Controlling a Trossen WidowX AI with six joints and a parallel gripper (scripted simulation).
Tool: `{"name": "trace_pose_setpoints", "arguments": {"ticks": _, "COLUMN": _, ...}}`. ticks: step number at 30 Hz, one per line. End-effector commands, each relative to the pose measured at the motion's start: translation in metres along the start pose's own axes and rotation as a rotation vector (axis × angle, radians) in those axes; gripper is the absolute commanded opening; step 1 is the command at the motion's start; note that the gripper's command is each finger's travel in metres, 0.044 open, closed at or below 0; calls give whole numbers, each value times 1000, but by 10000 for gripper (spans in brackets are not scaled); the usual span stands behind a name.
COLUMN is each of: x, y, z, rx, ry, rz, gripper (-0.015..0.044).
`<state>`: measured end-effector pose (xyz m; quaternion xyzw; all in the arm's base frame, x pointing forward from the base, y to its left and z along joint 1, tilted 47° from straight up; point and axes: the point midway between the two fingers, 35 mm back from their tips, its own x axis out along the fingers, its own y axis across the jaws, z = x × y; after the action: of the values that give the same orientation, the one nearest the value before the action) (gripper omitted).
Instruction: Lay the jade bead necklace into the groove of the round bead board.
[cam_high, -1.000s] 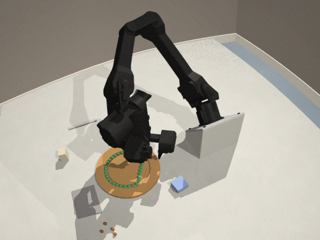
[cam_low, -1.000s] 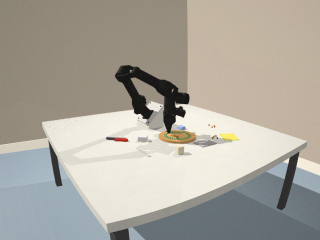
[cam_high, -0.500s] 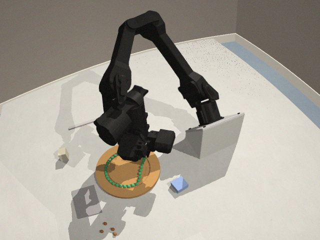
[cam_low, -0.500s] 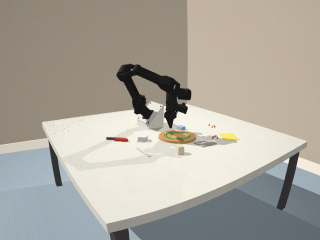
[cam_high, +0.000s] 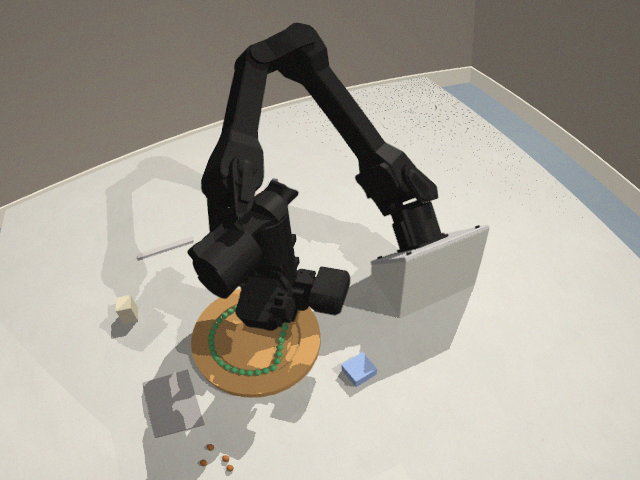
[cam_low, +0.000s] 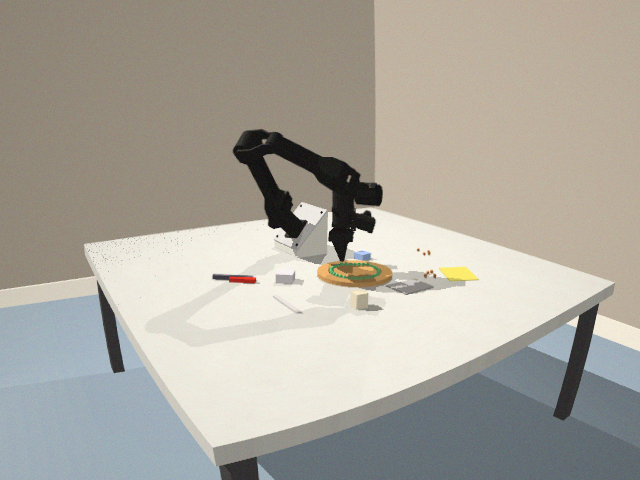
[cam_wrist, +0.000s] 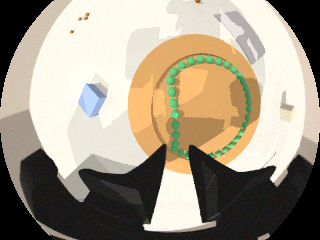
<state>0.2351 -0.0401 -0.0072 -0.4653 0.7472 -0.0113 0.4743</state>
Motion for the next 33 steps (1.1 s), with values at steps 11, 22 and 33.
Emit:
{"name": "trace_pose_setpoints", "arguments": {"ticks": 11, "x": 13, "y": 1, "z": -1, "rx": -2, "ry": 8, "rz": 2, "gripper": 94}}
{"name": "trace_pose_setpoints", "arguments": {"ticks": 22, "x": 13, "y": 1, "z": -1, "rx": -2, "ry": 8, "rz": 2, "gripper": 0}}
{"name": "trace_pose_setpoints", "arguments": {"ticks": 33, "x": 13, "y": 1, "z": -1, "rx": -2, "ry": 8, "rz": 2, "gripper": 0}}
